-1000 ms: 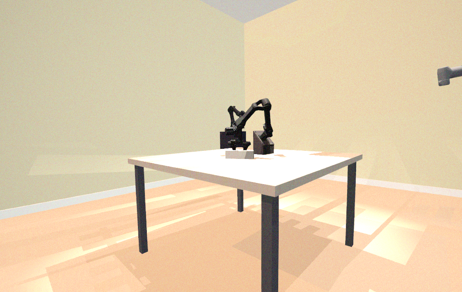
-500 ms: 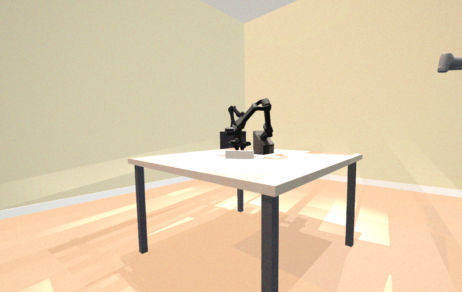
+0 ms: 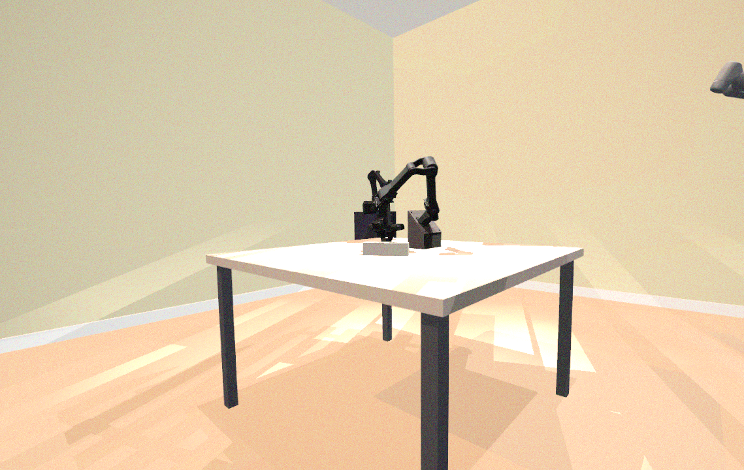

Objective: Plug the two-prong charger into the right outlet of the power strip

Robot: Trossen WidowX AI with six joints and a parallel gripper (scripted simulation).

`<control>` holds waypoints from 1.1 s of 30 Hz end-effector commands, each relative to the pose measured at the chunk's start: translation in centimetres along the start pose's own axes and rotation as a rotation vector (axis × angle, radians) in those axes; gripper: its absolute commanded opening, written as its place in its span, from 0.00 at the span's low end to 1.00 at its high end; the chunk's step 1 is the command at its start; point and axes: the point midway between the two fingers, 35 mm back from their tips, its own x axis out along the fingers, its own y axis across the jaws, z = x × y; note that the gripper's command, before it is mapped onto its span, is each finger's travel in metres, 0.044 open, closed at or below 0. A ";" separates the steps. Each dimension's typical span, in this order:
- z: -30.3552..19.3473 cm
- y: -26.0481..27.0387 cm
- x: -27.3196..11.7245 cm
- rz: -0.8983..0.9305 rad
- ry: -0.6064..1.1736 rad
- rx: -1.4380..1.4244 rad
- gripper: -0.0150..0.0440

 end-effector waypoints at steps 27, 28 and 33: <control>2.0 0.7 -1.3 -0.034 -0.009 -0.235 0.25; 2.1 0.7 -1.1 -0.035 -0.009 -0.249 0.25; 2.8 1.0 -0.4 -0.039 -0.009 -0.316 0.25</control>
